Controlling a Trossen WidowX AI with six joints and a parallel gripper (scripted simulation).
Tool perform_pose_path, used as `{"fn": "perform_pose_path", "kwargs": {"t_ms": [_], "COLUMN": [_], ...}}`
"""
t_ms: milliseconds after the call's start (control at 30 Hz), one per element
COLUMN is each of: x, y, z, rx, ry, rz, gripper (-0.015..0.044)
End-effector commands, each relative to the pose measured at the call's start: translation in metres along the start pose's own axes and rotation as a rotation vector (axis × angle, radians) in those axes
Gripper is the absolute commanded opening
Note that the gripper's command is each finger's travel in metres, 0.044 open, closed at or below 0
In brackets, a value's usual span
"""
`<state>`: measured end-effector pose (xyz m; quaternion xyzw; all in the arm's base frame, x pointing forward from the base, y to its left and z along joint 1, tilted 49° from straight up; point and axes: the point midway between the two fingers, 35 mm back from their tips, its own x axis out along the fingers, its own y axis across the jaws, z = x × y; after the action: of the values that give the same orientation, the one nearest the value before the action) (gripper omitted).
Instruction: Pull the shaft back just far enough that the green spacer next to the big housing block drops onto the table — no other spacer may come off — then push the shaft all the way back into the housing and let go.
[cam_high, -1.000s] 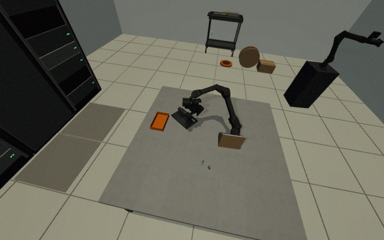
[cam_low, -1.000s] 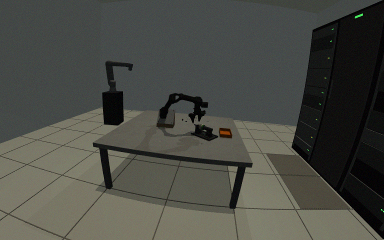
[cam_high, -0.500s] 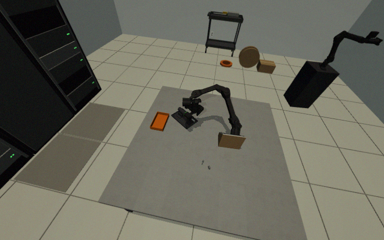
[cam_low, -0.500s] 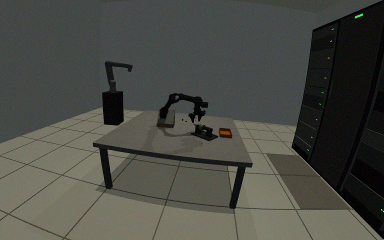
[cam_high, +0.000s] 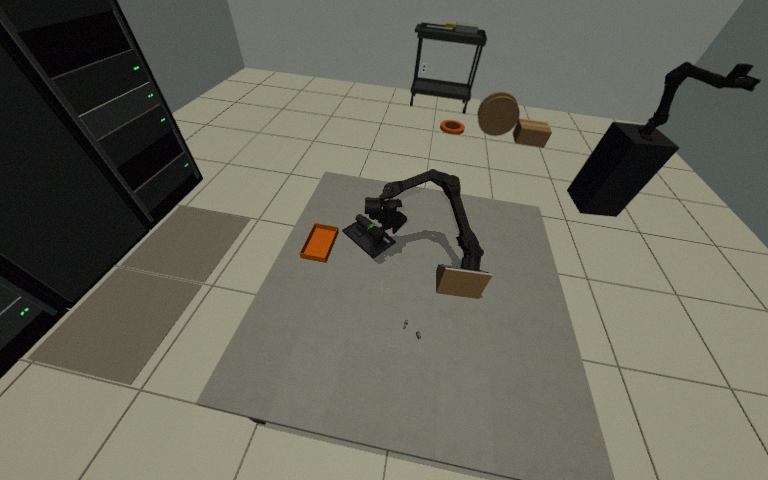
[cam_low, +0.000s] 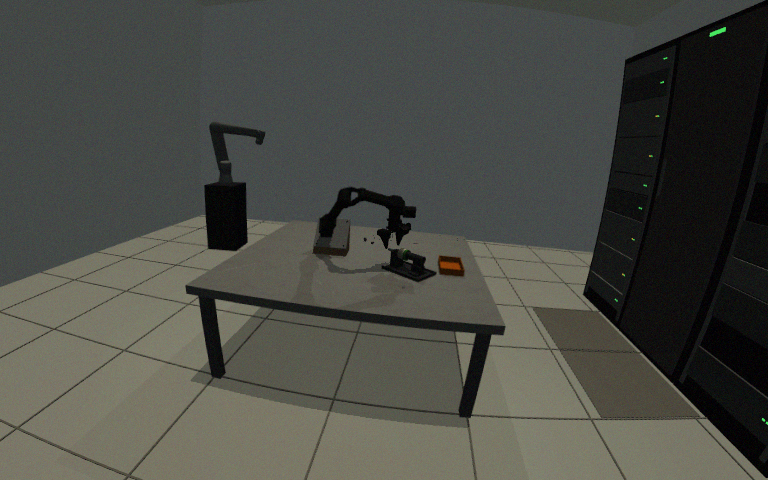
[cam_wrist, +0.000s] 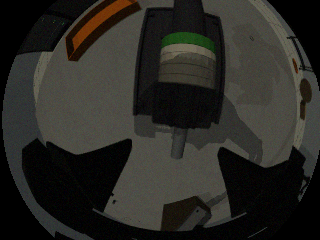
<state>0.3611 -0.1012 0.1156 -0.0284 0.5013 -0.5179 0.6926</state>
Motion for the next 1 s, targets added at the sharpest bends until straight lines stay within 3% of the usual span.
{"fn": "perform_pose_path", "kwargs": {"t_ms": [0,967], "x": [0.008,0.033], "y": [-0.002,-0.004], "z": [0.0,0.0], "rx": [0.0,0.0], "ry": [0.002,0.001], "rz": [-0.007,-0.009], "gripper": [0.044,0.044]}}
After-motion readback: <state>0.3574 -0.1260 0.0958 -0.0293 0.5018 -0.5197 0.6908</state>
